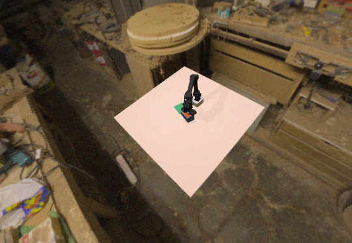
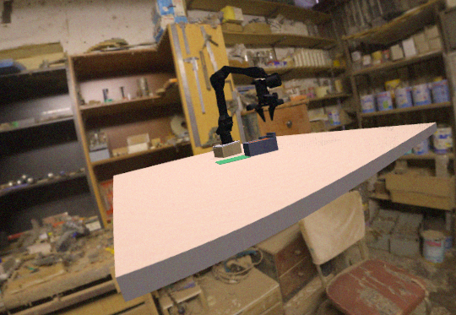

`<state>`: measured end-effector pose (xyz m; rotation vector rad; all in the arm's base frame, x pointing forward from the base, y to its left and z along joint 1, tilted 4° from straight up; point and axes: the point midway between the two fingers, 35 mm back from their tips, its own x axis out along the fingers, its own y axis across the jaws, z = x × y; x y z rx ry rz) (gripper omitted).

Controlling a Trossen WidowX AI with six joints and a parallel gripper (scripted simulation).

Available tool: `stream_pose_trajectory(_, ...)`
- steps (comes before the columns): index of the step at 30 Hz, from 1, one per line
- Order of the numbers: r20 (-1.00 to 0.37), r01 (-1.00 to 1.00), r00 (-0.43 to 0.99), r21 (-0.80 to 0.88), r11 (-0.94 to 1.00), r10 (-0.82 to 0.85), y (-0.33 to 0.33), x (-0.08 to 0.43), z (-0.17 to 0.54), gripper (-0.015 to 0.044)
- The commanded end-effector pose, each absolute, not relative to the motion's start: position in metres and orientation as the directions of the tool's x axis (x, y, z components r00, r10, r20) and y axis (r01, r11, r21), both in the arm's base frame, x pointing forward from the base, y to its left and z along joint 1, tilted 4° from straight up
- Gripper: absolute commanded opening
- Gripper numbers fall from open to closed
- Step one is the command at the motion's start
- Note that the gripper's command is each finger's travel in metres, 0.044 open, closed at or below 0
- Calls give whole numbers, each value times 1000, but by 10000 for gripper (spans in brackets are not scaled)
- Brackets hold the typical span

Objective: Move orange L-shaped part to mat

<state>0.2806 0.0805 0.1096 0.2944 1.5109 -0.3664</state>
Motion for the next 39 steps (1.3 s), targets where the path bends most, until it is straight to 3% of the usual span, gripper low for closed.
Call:
stream_pose_trajectory(1, -999, 401, 8, -44, 915, -51, 80, 279, 95, 180)
stream_pose_trajectory(7, -999, 401, 8, -44, 915, -51, 77, 278, 37, 180)
stream_pose_trajectory(39, -999, 401, 7, -44, 915, -52, 75, 278, -1, 180)
